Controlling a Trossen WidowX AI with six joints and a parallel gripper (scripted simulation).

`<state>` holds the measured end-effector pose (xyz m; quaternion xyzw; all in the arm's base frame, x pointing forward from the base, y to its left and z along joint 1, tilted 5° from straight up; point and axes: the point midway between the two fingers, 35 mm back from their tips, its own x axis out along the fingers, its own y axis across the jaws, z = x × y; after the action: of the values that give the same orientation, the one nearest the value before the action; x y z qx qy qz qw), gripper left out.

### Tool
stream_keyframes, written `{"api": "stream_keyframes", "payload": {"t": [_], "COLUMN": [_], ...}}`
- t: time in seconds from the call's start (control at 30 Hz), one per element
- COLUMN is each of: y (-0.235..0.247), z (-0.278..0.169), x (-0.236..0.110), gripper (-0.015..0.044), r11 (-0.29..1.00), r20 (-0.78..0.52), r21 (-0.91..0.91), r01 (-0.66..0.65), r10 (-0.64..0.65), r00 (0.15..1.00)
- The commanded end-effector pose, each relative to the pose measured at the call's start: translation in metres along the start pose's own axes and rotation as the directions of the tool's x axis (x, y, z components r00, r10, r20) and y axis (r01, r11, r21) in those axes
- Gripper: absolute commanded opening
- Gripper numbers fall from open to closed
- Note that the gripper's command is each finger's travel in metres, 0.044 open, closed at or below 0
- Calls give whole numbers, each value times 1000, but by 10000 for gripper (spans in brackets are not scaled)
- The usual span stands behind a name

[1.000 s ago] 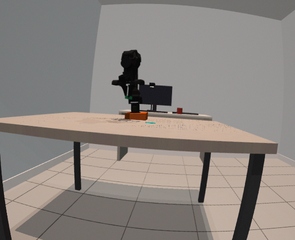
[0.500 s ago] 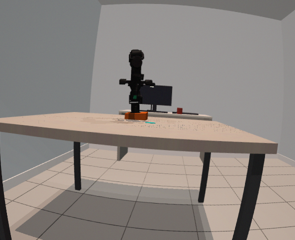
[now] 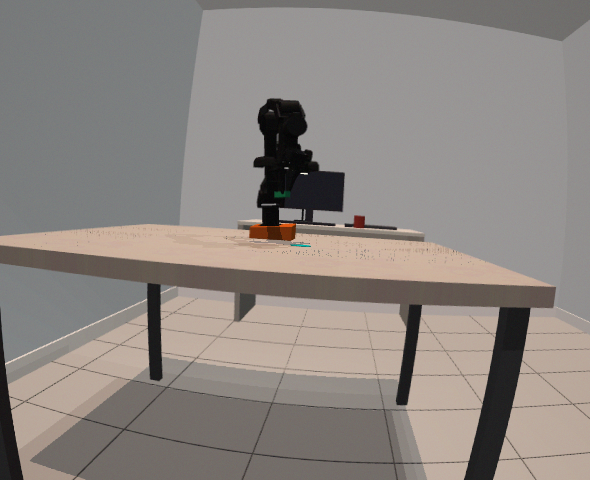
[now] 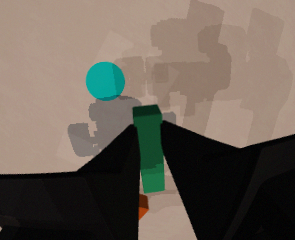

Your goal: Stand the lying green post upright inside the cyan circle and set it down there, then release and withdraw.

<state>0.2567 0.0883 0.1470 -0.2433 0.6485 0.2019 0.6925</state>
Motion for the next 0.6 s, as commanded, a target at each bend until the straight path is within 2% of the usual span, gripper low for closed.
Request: {"api": "stream_keyframes", "payload": {"t": [0.0, 0.47, 0.57], "y": [8, 47, 51], "z": [4, 15, 16], "x": [-1, -1, -1], "gripper": [23, 23, 23], "r11": [995, 874, 852], "r20": [-5, -18, -19], "r21": [-98, -486, -523], "r01": [4, -2, -3], "r10": [-4, -7, -8], "r00": [1000, 1000, 1000]}}
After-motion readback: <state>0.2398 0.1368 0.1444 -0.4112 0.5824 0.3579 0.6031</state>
